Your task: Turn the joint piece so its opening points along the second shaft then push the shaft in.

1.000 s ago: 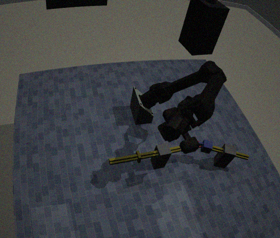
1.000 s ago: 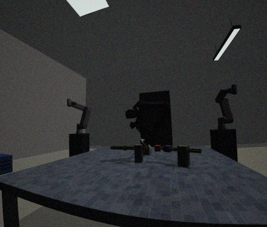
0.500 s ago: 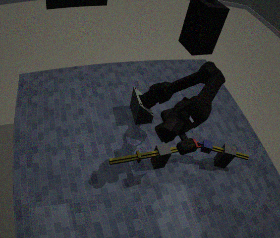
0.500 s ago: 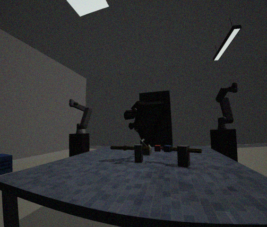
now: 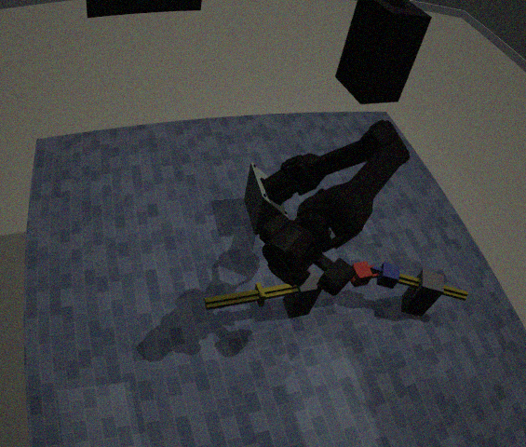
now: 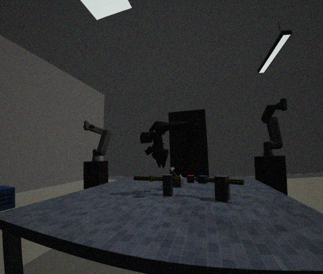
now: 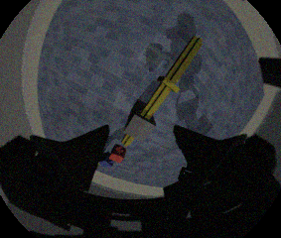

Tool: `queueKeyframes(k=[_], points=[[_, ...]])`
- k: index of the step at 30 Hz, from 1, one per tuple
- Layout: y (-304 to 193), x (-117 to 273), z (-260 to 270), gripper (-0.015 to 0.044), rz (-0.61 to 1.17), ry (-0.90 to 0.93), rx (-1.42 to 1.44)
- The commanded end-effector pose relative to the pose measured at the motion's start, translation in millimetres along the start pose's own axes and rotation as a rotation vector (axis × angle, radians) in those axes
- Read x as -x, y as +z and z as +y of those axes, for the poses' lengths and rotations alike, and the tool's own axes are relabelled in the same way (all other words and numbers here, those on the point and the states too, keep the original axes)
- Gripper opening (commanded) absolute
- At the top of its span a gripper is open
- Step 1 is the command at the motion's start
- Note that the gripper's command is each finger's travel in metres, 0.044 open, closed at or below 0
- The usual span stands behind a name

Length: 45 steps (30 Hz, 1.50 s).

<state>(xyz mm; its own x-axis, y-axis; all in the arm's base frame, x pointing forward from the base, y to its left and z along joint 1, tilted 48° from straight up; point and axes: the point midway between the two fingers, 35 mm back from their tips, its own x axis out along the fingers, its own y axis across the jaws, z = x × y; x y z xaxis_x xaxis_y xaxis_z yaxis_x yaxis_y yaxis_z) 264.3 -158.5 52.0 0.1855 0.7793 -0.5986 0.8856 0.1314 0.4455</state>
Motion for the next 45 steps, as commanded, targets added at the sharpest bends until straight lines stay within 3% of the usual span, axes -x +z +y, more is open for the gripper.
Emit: queueKeyframes(k=[1,28,36,45], points=[[20.2,4.8,-9.3,0.044,-0.02,-0.012,0.148],[127.1,14.3,-89.6,0.044,-0.058,-0.117,1.04],[127.8,14.1,-90.2,0.044,-0.059,-0.118,1.04],[131.0,1.9,-91.6,0.044,-0.09,-0.093,0.757]])
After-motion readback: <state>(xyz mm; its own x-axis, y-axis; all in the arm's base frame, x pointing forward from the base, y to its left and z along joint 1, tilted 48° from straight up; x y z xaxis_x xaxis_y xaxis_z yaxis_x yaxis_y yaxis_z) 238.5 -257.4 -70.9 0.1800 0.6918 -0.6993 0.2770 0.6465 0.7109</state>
